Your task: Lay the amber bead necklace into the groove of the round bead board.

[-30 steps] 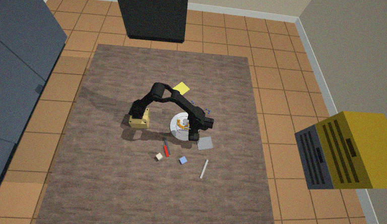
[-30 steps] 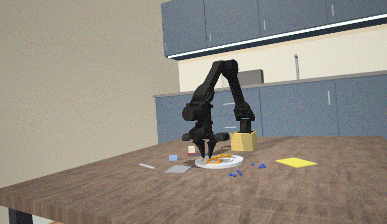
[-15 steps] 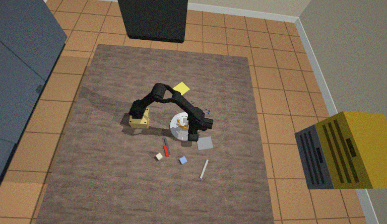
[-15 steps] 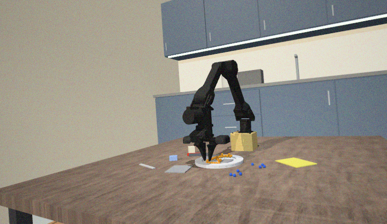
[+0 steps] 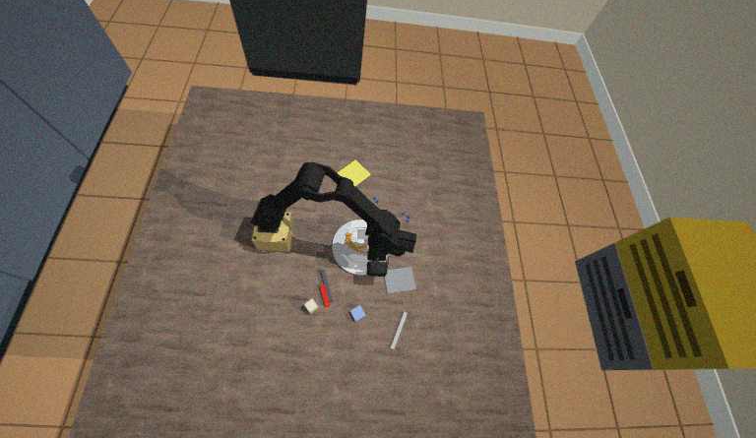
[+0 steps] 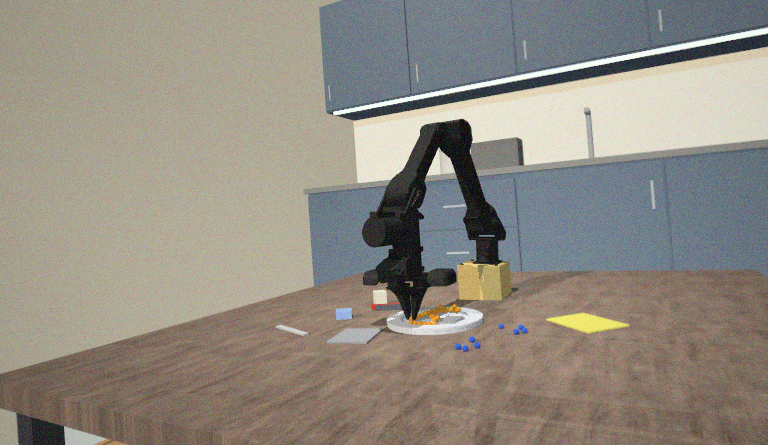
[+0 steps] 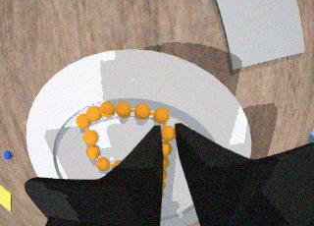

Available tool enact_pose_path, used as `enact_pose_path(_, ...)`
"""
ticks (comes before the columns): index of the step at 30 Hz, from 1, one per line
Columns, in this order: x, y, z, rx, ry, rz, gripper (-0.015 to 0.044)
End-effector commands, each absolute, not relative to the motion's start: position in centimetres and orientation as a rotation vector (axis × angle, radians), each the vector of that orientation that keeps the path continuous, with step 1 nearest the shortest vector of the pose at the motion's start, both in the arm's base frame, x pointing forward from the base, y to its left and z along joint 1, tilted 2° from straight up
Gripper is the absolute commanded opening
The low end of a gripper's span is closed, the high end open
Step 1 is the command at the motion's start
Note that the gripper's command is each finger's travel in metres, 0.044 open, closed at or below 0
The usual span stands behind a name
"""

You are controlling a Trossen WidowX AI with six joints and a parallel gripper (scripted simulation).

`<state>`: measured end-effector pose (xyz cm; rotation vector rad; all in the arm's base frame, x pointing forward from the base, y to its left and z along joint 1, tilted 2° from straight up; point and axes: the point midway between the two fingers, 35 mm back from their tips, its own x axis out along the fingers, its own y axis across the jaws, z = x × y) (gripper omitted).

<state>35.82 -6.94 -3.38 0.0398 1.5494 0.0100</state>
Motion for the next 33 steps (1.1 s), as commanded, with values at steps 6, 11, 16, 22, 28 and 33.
enact_pose_path(6, 35.84, -6.95, -3.35, 0.040, 1.549, 0.010, 0.0000)
enact_pose_path(11, 35.84, -6.95, -3.35, 0.040, 1.549, 0.010, 0.0000)
enact_pose_path(16, 35.84, -6.95, -3.35, 0.040, 1.549, 0.010, 0.0000)
enact_pose_path(22, 35.75, -6.92, -2.96, 0.041, 1.552, 0.013, 0.0000)
enact_pose_path(28, 35.92, -7.21, -2.78, 0.041, 1.553, 0.014, 0.0000)
enact_pose_path(33, 36.27, -7.75, -2.78, 0.040, 1.553, 0.014, 0.0000)
